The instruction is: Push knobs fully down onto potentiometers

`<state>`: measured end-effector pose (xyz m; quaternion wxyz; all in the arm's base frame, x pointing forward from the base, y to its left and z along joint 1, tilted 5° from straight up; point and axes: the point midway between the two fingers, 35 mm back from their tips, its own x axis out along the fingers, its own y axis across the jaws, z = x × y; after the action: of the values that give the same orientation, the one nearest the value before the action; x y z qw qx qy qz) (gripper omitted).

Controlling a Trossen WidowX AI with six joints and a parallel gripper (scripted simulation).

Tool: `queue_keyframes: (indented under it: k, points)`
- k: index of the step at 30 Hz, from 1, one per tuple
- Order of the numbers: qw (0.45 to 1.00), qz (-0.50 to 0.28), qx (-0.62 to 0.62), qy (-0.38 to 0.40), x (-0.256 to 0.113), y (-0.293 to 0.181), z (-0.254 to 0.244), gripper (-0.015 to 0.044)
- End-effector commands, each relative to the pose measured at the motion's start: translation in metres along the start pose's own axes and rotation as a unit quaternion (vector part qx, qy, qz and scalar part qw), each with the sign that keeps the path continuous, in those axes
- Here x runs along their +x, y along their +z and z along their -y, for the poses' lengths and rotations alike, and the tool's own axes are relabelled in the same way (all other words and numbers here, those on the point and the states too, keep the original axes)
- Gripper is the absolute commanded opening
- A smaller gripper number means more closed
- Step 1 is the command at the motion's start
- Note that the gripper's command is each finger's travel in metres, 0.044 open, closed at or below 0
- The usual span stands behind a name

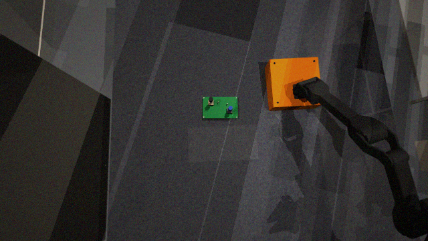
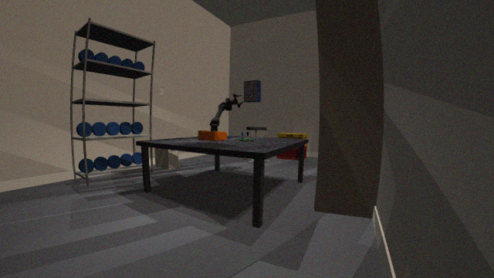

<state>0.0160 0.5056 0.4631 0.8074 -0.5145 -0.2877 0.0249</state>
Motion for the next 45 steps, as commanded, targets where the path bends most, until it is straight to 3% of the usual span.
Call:
queue_keyframes:
  k: [1, 15, 45]
  points:
    - [1.0, 0.0, 0.0, 0.0, 0.001, 0.0, 0.0, 0.0374]
    - [1.0, 0.011, -0.007, -0.014, 0.057, -0.017, -0.022, 0.0006]
    - [0.998, 0.031, 0.0, 0.047, 0.166, -0.094, -0.091, 0.0]
